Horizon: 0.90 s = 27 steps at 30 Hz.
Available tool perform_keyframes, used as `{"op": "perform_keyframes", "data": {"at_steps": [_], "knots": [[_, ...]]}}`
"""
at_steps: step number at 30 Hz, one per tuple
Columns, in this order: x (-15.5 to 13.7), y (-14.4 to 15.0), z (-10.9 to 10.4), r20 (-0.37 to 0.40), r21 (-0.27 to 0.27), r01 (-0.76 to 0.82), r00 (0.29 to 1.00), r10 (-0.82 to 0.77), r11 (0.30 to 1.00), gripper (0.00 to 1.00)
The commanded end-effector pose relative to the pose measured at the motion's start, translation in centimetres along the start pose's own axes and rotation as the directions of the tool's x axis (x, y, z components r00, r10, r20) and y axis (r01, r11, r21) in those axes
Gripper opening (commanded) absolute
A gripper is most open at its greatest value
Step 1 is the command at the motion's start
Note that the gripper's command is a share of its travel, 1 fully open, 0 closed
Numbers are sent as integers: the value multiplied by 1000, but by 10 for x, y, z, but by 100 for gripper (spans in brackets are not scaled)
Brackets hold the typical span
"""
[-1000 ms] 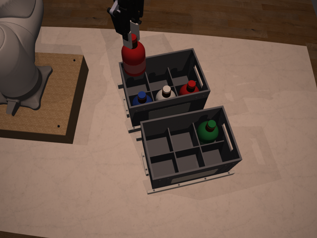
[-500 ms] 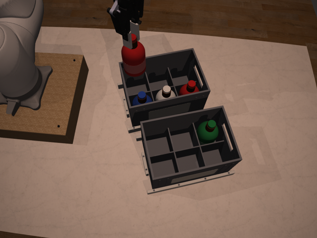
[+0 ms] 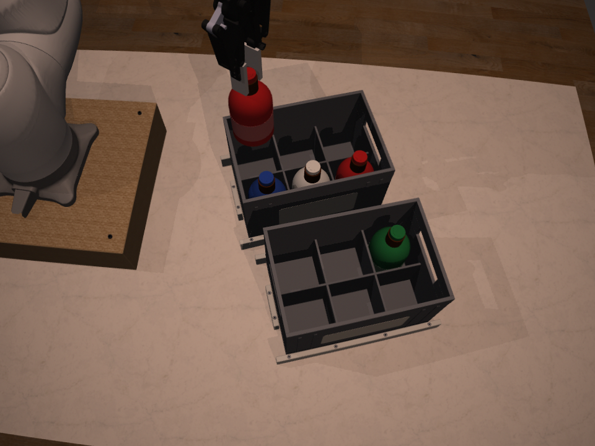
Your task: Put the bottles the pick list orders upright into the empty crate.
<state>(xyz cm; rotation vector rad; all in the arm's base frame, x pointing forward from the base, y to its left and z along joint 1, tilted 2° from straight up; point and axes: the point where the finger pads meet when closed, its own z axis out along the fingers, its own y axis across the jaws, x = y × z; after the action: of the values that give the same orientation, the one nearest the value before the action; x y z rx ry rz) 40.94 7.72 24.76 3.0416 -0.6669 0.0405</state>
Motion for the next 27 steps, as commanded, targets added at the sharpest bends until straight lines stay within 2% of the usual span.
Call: {"op": "perform_keyframes", "data": {"at_steps": [1, 27], "knots": [[0, 0, 1, 0, 0, 0, 1000, 0, 1000, 0], [0, 0, 24, 0, 0, 0, 1000, 0, 1000, 0]]}}
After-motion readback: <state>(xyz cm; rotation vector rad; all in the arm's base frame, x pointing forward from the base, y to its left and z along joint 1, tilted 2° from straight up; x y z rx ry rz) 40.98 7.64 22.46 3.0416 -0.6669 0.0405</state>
